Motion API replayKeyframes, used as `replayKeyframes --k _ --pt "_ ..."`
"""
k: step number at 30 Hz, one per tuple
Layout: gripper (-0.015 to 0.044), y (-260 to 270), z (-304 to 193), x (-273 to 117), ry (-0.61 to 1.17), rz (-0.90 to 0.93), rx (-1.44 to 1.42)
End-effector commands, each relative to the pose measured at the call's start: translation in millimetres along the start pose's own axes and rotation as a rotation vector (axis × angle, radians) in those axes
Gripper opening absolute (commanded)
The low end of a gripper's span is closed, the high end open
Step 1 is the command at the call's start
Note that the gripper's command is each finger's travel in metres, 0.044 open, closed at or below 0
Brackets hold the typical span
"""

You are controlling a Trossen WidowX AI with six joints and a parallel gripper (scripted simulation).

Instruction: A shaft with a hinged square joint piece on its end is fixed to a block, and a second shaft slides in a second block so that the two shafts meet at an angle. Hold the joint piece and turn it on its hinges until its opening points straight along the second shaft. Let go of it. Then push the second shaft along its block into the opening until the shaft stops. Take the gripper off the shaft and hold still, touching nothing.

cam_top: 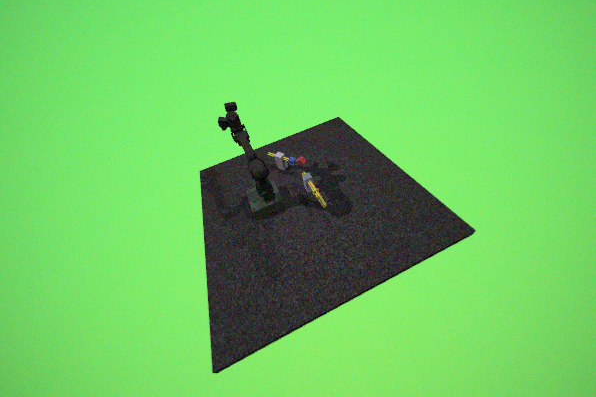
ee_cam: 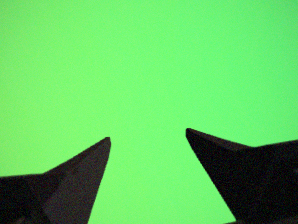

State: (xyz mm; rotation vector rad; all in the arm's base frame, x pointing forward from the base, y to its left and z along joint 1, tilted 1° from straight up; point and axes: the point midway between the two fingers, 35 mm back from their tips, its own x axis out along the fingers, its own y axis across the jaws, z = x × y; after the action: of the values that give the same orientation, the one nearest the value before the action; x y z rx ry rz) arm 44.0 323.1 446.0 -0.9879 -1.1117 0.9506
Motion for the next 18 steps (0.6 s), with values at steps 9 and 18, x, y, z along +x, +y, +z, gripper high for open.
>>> replayKeyframes --k 9,18 --pt "0.044 13.8 -25.5 11.7 0.084 0.076 0.071" --pt "0.044 34.4 -69.0 18.6 0.221 0.177 0.136"
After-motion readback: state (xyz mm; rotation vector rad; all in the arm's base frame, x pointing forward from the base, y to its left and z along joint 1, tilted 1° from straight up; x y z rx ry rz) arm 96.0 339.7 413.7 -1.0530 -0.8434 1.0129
